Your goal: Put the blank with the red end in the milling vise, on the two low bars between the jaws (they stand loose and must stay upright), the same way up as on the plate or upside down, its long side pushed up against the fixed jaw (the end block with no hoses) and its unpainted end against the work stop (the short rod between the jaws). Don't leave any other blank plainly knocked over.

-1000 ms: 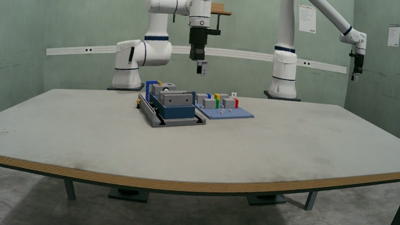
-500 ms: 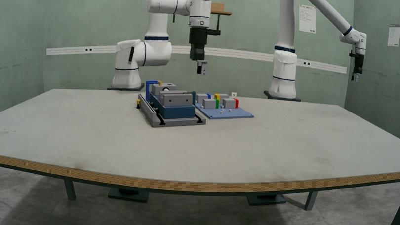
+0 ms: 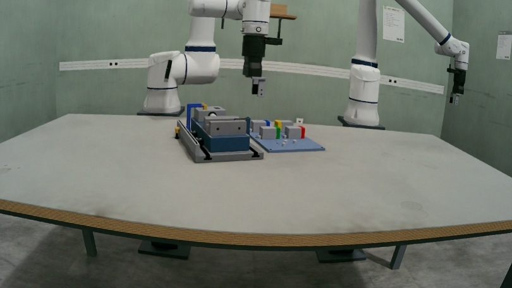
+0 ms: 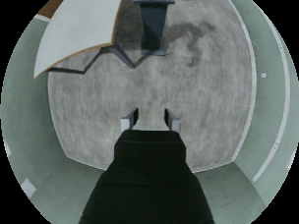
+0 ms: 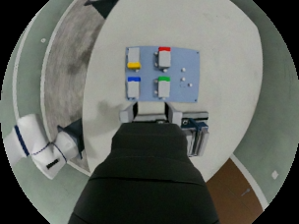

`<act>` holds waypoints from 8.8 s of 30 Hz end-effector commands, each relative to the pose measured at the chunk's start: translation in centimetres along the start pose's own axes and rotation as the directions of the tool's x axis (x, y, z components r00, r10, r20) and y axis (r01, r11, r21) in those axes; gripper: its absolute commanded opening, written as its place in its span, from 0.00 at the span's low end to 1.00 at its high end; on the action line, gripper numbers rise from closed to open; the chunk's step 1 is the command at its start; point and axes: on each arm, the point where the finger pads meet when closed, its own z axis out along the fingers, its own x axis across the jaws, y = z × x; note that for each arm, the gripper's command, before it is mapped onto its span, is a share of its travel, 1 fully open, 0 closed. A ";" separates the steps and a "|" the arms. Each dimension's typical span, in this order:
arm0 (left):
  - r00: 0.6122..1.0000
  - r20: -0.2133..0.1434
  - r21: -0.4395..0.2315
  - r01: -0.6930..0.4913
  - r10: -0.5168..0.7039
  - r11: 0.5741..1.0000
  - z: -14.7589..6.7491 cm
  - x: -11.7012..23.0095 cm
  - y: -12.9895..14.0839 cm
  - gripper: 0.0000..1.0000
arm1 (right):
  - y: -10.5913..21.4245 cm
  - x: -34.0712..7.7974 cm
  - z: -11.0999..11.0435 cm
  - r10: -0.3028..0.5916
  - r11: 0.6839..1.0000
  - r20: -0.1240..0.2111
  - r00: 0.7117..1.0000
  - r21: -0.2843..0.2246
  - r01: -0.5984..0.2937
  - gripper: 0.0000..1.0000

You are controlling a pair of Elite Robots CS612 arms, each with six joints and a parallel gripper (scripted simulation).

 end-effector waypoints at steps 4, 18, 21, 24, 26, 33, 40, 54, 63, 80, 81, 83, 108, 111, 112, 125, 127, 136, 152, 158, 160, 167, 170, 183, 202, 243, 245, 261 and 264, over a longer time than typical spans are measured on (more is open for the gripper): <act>1.000 0.000 -0.002 0.000 0.000 1.000 -0.1 0.0 0.1 1.00 | 0.0 0.1 -0.1 0.000 1.000 -0.002 1.000 0.000 0.000 1.00; 1.000 0.000 -0.002 0.000 0.000 1.000 -0.1 0.0 0.1 1.00 | 0.0 0.1 -0.1 0.000 1.000 -0.002 1.000 0.000 0.000 1.00; 1.000 0.000 -0.002 0.000 0.000 1.000 -0.1 0.0 0.1 1.00 | -0.5 0.1 -1.0 0.000 1.000 -0.002 1.000 0.000 0.000 1.00; 1.000 0.000 -0.002 0.000 0.000 1.000 -0.1 0.0 0.1 1.00 | -0.9 0.0 -1.9 0.000 1.000 -0.002 1.000 0.000 0.000 1.00; 1.000 0.000 -0.002 0.000 0.000 1.000 -0.1 0.0 0.1 1.00 | -1.2 0.0 -2.5 0.000 1.000 -0.002 1.000 0.000 0.000 1.00; 1.000 0.000 -0.002 0.000 0.000 1.000 -0.1 0.0 0.1 1.00 | -2.3 0.0 -4.6 0.000 1.000 -0.002 1.000 0.000 0.000 1.00; 1.000 0.000 -0.002 0.000 0.000 1.000 -0.1 0.0 0.1 1.00 | -2.9 -0.1 -5.9 0.000 1.000 -0.002 1.000 0.000 0.000 1.00; 1.000 0.000 -0.002 0.000 0.000 1.000 -0.1 0.0 0.1 1.00 | -4.5 -0.1 -9.0 0.000 1.000 -0.002 1.000 0.000 0.000 1.00; 1.000 0.000 -0.002 0.000 0.000 1.000 -0.1 0.0 0.1 1.00 | -5.8 -0.2 -11.4 0.000 1.000 -0.002 1.000 0.000 0.000 1.00; 1.000 0.000 -0.002 0.000 0.000 1.000 -0.1 0.0 0.1 1.00 | -7.7 -0.3 -15.1 0.000 1.000 -0.002 1.000 0.001 0.000 1.00; 1.000 0.000 -0.002 0.000 0.000 1.000 -0.1 0.0 0.1 1.00 | -7.8 -0.3 -15.4 0.000 1.000 -0.002 1.000 0.001 0.000 1.00; 1.000 0.000 -0.002 0.000 0.000 1.000 -0.1 0.0 0.1 1.00 | -8.0 -0.3 -15.9 0.000 1.000 -0.002 1.000 0.001 0.000 1.00; 1.000 0.000 -0.002 0.000 0.000 1.000 -0.1 0.0 0.1 1.00 | -8.1 -0.3 -16.1 -0.077 0.997 -0.002 0.997 0.001 0.077 1.00; 1.000 0.000 -0.002 0.000 0.000 1.000 -0.1 0.0 0.1 1.00 | -8.1 -0.3 -16.1 -0.122 0.992 -0.002 0.992 0.000 0.122 1.00; 1.000 0.000 -0.002 0.000 0.000 1.000 -0.1 0.0 0.1 1.00 | -8.1 -0.3 -16.1 -0.138 0.990 -0.002 0.990 0.000 0.138 1.00; 1.000 0.000 -0.002 0.000 0.000 1.000 -0.1 0.0 0.1 1.00 | -8.1 -0.3 -16.1 -0.234 0.972 -0.002 0.972 0.000 0.234 1.00; 1.000 0.000 -0.002 0.000 0.000 1.000 -0.1 0.0 0.1 1.00 | -8.1 -0.3 -16.1 -0.237 0.971 -0.002 0.971 0.000 0.237 1.00; 1.000 0.000 -0.002 0.000 0.000 1.000 -0.1 0.0 0.1 1.00 | -8.1 -0.3 -16.1 -0.247 0.969 -0.002 0.969 0.000 0.247 1.00; 1.000 0.000 -0.002 0.000 0.000 1.000 -0.1 0.0 0.1 1.00 | -8.1 -0.3 -16.1 -0.018 1.000 -0.002 1.000 0.001 0.018 1.00; 1.000 0.000 -0.002 0.000 0.000 1.000 -0.1 0.0 0.1 1.00 | -8.1 -0.3 -16.1 -0.013 1.000 -0.002 1.000 0.001 0.013 1.00; 1.000 0.000 -0.002 0.000 0.000 1.000 -0.1 0.0 0.1 1.00 | -8.1 -0.3 -16.1 -0.011 1.000 -0.002 1.000 0.001 0.011 1.00; 1.000 0.000 -0.002 0.000 0.000 1.000 -0.1 0.0 0.1 1.00 | -8.1 -0.3 -16.1 -0.002 1.000 -0.002 1.000 0.001 0.002 1.00; 1.000 0.000 -0.002 0.000 0.000 1.000 -0.1 0.0 0.1 1.00 | -8.1 -0.3 -16.1 0.000 1.000 -0.002 1.000 0.001 0.000 1.00; 1.000 0.000 -0.002 0.000 0.000 1.000 -0.1 0.0 0.1 1.00 | -8.1 -0.3 -16.1 -0.002 1.000 -0.002 1.000 0.001 0.002 1.00; 1.000 0.000 -0.002 0.000 0.000 1.000 -0.1 0.0 0.1 1.00 | -8.1 -0.3 -16.1 -0.002 1.000 -0.002 1.000 0.001 0.002 1.00; 1.000 0.000 -0.002 0.000 0.000 1.000 -0.1 0.0 0.1 1.00 | -9.6 1.0 -10.3 0.000 1.000 -0.002 1.000 0.001 0.000 1.00; 1.000 0.000 -0.002 0.000 0.000 1.000 -0.1 0.0 0.1 1.00 | -9.7 1.1 -9.7 0.000 1.000 -0.002 1.000 0.001 0.000 1.00; 1.000 0.000 -0.002 0.000 0.000 1.000 -0.1 0.0 0.1 1.00 | -10.7 1.9 -5.8 0.000 1.000 -0.002 1.000 0.001 0.000 1.00; 1.000 0.000 -0.002 0.000 0.000 1.000 -0.1 0.0 0.1 1.00 | -10.9 2.1 -4.9 0.000 1.000 -0.002 1.000 0.001 0.000 1.00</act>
